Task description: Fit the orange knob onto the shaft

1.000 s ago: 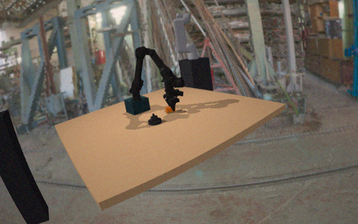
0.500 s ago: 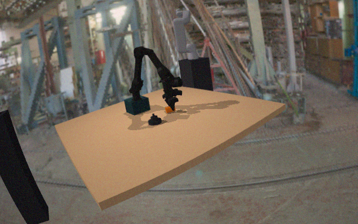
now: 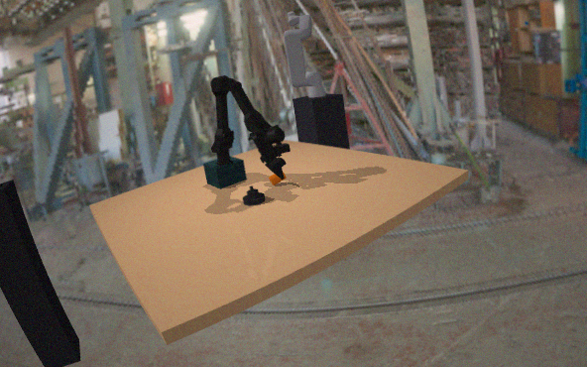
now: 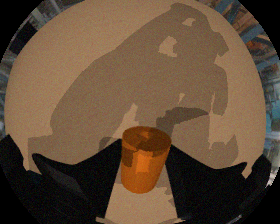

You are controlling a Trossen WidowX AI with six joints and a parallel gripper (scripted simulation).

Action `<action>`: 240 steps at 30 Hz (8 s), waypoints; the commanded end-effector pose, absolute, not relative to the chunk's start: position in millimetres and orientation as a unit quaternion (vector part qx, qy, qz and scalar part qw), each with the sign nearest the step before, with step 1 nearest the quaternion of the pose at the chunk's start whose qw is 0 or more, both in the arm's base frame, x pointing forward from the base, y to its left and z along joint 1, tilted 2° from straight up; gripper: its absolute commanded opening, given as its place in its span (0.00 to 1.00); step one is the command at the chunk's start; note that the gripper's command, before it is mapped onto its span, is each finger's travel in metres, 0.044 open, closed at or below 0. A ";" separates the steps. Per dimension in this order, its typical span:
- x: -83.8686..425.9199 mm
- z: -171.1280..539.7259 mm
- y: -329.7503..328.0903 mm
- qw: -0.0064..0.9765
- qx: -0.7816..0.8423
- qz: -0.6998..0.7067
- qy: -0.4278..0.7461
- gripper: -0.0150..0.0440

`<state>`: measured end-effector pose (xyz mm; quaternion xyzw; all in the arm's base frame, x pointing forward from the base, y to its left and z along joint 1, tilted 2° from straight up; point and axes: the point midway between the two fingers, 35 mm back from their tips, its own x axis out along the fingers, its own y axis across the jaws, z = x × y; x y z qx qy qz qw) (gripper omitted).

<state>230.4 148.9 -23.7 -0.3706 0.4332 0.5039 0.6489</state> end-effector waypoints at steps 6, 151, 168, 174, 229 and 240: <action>227.9 -20.8 140.3 0.677 -0.336 0.531 0.384 0.56; 211.4 77.2 90.6 0.726 -0.017 0.029 0.687 1.00; 213.4 38.4 91.4 0.726 -0.017 0.029 0.687 1.00; 214.3 25.7 91.7 0.726 -0.017 0.029 0.687 1.00; 216.8 -39.3 92.5 0.725 -0.017 0.029 0.687 0.55; 224.3 -5.5 98.1 0.726 -0.017 0.029 0.687 0.25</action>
